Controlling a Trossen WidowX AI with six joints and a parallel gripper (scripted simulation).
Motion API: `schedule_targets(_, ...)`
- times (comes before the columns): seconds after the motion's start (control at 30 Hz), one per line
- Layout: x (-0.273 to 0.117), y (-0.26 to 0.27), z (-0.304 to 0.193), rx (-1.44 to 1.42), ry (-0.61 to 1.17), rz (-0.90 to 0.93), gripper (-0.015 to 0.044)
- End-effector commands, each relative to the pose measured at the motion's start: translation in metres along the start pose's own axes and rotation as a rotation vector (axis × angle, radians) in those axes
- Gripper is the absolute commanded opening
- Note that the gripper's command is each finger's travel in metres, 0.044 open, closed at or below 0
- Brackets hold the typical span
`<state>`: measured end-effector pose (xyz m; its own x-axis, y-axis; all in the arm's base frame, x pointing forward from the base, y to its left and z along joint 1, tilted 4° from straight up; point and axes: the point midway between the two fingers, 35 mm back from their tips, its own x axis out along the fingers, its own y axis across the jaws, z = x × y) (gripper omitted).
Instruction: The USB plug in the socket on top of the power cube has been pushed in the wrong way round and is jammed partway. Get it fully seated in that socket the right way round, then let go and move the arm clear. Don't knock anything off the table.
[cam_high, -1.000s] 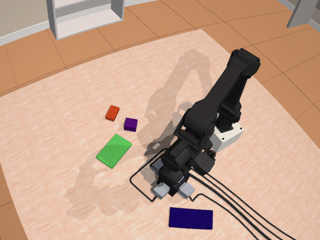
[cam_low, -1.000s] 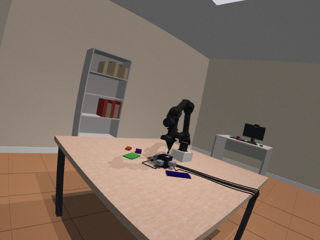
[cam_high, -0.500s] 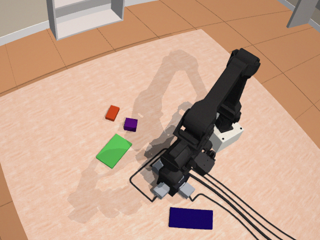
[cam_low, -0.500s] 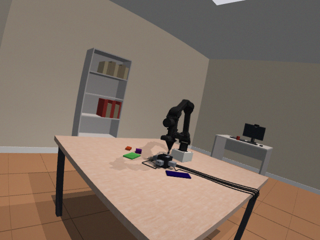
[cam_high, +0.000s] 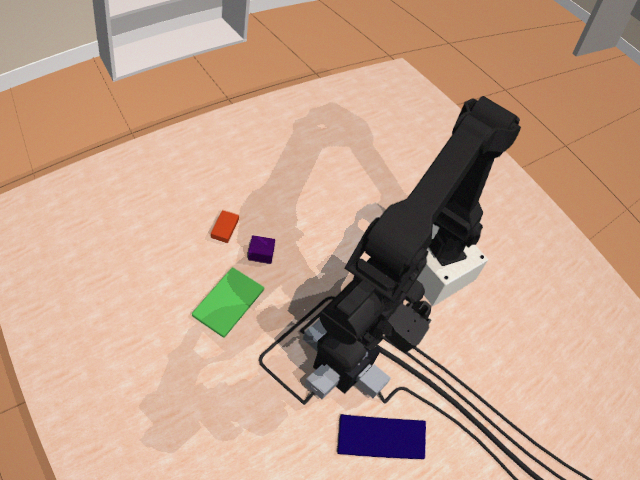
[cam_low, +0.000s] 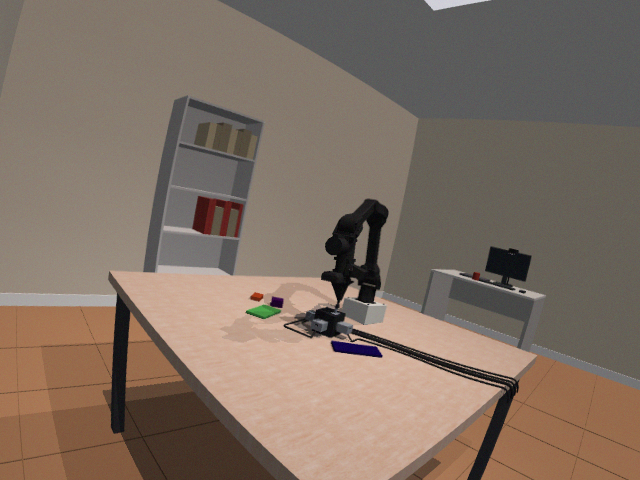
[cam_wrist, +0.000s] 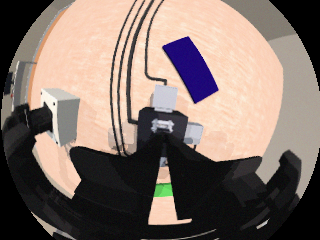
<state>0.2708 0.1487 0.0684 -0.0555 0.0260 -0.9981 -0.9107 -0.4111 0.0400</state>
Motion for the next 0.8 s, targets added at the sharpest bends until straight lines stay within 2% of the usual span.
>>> schedule_targets(0.0,0.0007,-0.0004,0.0007,-0.004,-0.007,-0.002,0.0)
schedule_targets(0.77,0.0034,-0.0004,0.0004,-0.004,-0.007,-0.002,0.0)
